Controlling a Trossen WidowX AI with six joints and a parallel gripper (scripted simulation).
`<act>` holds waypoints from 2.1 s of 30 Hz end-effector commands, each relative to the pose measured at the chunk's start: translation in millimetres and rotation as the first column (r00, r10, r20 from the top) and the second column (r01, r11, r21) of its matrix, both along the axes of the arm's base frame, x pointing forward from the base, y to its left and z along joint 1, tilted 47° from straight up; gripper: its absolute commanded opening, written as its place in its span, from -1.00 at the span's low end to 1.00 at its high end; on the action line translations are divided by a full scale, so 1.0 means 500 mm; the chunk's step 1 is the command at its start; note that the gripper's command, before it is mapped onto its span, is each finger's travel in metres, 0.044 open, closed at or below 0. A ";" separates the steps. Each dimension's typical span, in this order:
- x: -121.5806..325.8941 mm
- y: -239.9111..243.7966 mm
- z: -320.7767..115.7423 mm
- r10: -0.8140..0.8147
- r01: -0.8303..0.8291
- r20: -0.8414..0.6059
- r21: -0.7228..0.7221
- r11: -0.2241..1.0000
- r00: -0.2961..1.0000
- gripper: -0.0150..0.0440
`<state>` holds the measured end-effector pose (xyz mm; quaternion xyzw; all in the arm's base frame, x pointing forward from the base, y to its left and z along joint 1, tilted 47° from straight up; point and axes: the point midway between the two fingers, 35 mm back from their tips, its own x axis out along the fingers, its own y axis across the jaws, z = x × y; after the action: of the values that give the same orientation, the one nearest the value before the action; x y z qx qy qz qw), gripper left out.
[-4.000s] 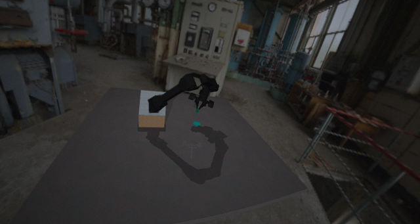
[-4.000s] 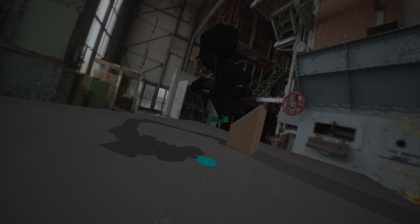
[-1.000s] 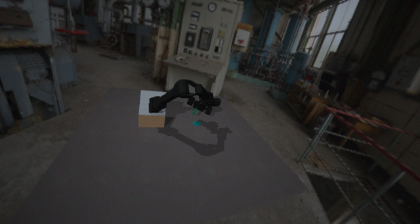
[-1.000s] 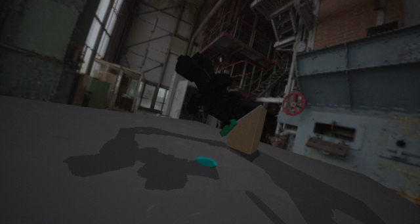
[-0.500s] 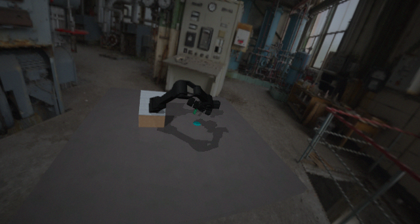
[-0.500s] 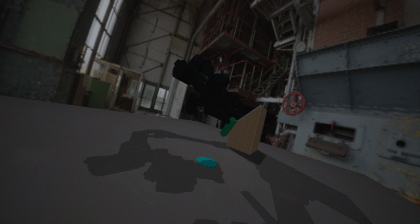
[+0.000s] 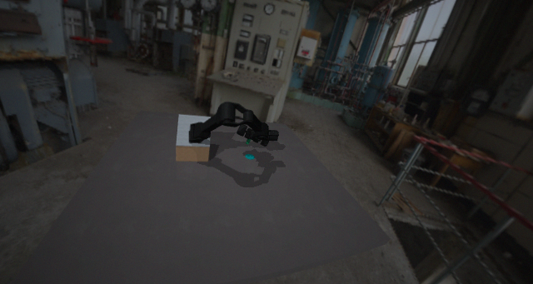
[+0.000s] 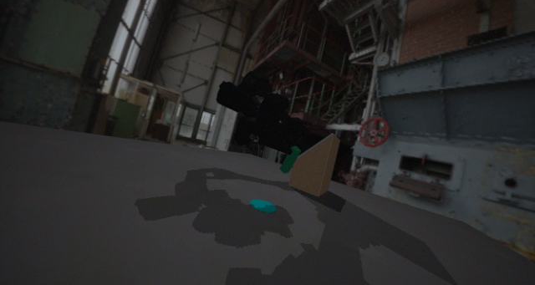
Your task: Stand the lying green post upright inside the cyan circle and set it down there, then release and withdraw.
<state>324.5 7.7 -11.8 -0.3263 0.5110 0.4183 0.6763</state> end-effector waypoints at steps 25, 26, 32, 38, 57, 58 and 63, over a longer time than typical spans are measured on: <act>0.004 -0.005 0.029 0.047 -0.070 0.168 0.135 0.988 0.985 -0.42; 0.004 -0.005 0.030 0.049 -0.073 0.174 0.139 0.988 0.983 -0.42; 0.004 -0.007 0.037 0.056 -0.092 0.213 0.161 0.983 0.975 -0.42; 0.004 -0.008 0.044 0.064 -0.112 0.253 0.180 0.977 0.965 -0.42; 0.002 -0.015 0.070 0.083 -0.181 0.383 0.225 0.957 0.920 -0.42; 0.002 -0.015 0.071 0.084 -0.184 0.390 0.227 0.956 0.917 -0.42; 0.001 -0.017 0.078 0.089 -0.204 0.425 0.234 0.951 0.901 -0.42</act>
<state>325.3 -0.6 23.4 -0.3437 0.2838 0.4570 0.7697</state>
